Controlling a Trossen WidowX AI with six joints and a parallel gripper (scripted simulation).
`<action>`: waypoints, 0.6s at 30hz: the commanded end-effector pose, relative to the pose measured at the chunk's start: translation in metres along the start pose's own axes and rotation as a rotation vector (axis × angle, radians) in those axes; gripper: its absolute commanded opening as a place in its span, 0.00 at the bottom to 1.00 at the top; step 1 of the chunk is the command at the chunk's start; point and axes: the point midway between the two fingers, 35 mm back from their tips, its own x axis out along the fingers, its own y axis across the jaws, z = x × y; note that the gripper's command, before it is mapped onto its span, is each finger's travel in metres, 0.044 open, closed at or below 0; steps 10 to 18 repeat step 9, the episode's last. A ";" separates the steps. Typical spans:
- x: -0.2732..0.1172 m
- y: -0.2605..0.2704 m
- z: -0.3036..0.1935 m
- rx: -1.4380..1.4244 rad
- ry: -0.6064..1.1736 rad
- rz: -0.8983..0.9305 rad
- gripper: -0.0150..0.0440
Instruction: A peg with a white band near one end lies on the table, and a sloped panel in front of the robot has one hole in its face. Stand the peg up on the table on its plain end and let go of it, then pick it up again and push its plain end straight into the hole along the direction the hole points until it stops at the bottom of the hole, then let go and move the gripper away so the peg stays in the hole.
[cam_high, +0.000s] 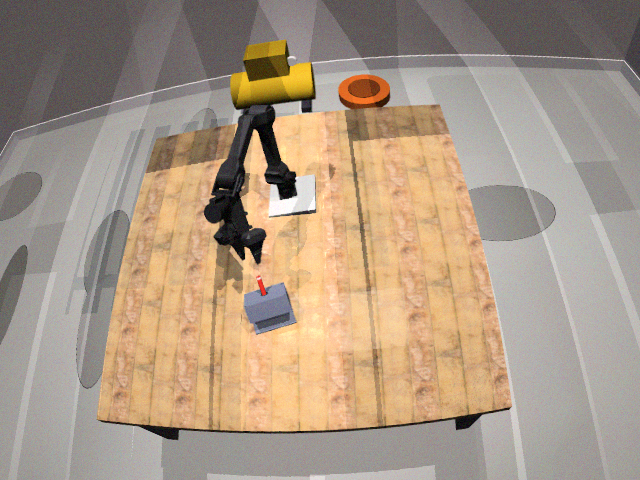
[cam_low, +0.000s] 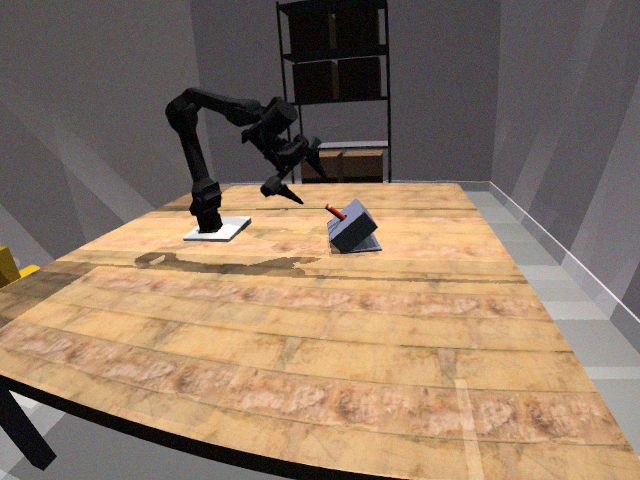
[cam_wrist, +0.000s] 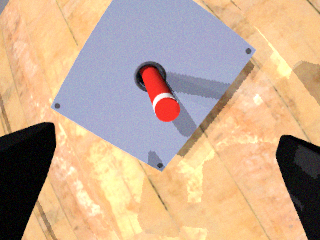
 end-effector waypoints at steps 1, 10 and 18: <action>-0.007 0.001 0.000 -0.007 -0.004 0.006 1.00; -0.016 0.000 0.000 -0.007 -0.004 0.006 1.00; -0.016 0.000 0.000 -0.007 -0.004 0.006 1.00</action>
